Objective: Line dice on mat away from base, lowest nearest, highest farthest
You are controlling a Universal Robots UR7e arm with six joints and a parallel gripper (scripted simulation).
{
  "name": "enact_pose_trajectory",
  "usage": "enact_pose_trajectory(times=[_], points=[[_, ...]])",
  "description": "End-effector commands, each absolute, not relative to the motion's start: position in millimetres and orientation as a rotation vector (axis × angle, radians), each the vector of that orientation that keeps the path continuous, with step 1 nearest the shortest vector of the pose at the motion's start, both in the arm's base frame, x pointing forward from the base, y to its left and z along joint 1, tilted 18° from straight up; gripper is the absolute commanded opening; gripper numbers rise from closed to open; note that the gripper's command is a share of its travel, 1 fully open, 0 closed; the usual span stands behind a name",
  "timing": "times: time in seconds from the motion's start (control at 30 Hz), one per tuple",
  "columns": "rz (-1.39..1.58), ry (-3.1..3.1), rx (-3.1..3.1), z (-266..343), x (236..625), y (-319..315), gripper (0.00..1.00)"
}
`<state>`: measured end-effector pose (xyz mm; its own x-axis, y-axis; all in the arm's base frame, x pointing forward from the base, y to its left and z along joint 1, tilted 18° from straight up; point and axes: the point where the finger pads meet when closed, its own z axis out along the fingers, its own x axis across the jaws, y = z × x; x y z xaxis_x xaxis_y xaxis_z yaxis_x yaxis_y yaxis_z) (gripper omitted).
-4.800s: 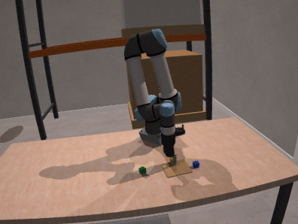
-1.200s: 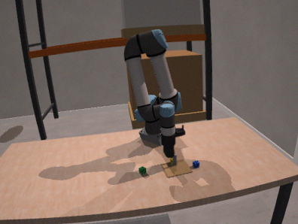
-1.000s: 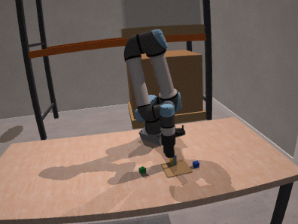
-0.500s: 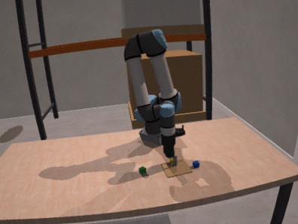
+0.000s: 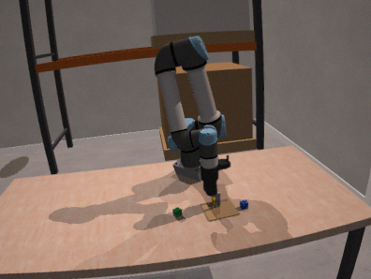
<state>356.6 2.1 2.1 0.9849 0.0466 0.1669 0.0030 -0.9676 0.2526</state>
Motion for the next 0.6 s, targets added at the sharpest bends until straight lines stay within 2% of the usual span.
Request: enact_pose_trajectory(times=[0.0,0.57], points=[[0.253,0.037,2.876,10,356,4,0.87],[0.253,0.037,2.876,58,347,17,0.87]])
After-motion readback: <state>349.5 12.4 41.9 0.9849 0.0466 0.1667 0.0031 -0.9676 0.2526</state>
